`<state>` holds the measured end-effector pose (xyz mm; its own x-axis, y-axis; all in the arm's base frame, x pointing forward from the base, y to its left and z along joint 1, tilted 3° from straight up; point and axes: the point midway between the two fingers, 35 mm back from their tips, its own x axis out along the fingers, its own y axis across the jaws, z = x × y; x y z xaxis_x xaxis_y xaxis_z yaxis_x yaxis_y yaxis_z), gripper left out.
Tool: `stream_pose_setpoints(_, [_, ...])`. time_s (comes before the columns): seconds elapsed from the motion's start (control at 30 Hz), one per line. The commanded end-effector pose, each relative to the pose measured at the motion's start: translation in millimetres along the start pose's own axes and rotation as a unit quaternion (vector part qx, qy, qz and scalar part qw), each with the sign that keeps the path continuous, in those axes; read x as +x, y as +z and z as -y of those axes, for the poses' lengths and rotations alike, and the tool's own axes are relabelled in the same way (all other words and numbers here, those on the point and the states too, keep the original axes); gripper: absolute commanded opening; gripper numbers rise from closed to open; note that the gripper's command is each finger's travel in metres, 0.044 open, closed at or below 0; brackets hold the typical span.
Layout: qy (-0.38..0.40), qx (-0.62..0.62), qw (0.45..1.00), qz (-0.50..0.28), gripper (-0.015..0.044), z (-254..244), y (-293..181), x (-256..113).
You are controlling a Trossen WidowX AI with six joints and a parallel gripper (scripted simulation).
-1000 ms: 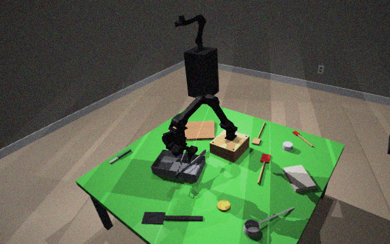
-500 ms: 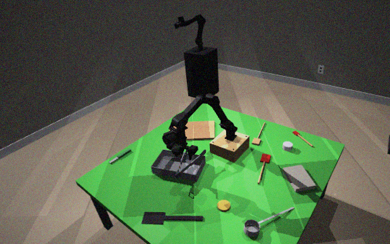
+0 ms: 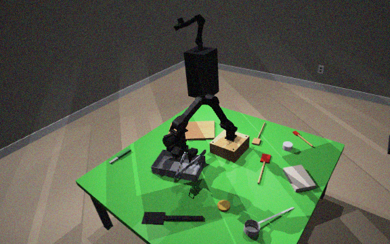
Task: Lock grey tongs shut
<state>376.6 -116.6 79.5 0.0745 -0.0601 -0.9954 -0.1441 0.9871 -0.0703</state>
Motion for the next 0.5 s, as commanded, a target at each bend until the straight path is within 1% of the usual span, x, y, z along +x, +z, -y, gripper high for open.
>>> stream_pose_setpoints(0.0, [0.003, -0.002, 1.0, -0.009, 0.044, -1, -3, 14])
stream_pose_setpoints(0.47, [0.003, -0.002, 1.0, -0.01, 0.044, -1, -3, 37])
